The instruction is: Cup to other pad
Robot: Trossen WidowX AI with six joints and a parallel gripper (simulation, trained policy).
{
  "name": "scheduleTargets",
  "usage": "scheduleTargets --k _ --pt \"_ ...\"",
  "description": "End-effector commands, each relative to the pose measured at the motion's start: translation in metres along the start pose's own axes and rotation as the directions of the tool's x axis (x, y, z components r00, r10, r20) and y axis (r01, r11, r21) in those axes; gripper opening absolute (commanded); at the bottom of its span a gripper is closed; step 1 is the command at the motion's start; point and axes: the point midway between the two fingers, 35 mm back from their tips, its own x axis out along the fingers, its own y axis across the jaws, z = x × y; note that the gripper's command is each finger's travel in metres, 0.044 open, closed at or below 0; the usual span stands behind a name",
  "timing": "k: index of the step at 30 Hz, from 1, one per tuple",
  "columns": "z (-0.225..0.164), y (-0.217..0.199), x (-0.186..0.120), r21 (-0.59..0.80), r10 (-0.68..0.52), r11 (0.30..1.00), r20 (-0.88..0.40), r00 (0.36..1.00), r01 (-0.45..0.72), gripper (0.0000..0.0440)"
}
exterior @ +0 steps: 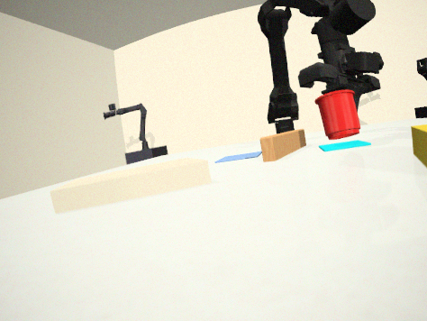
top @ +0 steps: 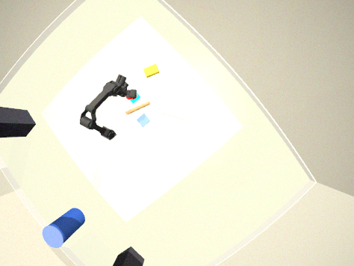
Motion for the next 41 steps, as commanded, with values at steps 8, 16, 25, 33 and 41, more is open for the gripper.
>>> scheduleTargets --k 8,16,25,33,41 --pt "-0.002 0.0 0.008 0.019 -0.004 1.0 0.02 1.0 0.003 0.0094" --pt "0.001 0.002 -0.009 0.026 0.01 1.0 0.085 0.996 -0.012 0.0154" --pt "-0.002 0.005 -0.03 0.034 0.025 0.999 0.134 0.991 -0.03 0.0197" --pt "-0.002 0.005 -0.053 0.049 0.021 0.998 0.193 0.981 -0.031 0.0238" --pt "0.003 -0.002 -0.081 0.07 0.001 0.997 0.257 0.966 -0.02 0.0378"
